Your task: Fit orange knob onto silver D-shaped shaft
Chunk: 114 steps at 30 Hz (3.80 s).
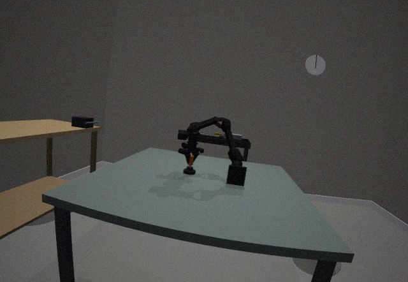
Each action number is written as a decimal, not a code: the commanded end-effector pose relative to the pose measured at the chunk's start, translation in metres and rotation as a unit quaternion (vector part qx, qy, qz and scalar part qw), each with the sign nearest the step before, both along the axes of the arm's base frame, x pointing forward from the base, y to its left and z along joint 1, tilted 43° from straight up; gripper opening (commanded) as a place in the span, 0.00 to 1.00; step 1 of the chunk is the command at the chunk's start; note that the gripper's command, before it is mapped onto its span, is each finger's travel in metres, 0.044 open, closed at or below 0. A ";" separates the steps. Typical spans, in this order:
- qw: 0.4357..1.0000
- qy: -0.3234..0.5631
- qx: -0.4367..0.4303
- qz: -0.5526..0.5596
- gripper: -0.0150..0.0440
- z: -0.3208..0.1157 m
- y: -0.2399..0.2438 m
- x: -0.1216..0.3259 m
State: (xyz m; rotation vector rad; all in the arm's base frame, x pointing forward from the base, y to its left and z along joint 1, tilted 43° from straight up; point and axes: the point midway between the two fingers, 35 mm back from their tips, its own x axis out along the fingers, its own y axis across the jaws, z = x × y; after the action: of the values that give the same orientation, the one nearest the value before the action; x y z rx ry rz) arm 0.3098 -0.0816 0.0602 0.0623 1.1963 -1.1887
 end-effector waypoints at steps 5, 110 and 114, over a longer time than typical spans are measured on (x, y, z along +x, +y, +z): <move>1.000 -0.002 -0.001 0.000 0.25 -0.002 0.000 -0.002; 0.950 -0.210 -0.036 -0.227 0.25 0.003 0.001 0.004; 0.950 -0.210 -0.036 -0.227 0.25 0.002 0.000 0.003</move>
State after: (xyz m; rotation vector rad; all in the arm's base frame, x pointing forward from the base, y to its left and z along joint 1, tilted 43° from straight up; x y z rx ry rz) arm 0.3113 -0.0821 0.0611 0.5205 0.7930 -1.5247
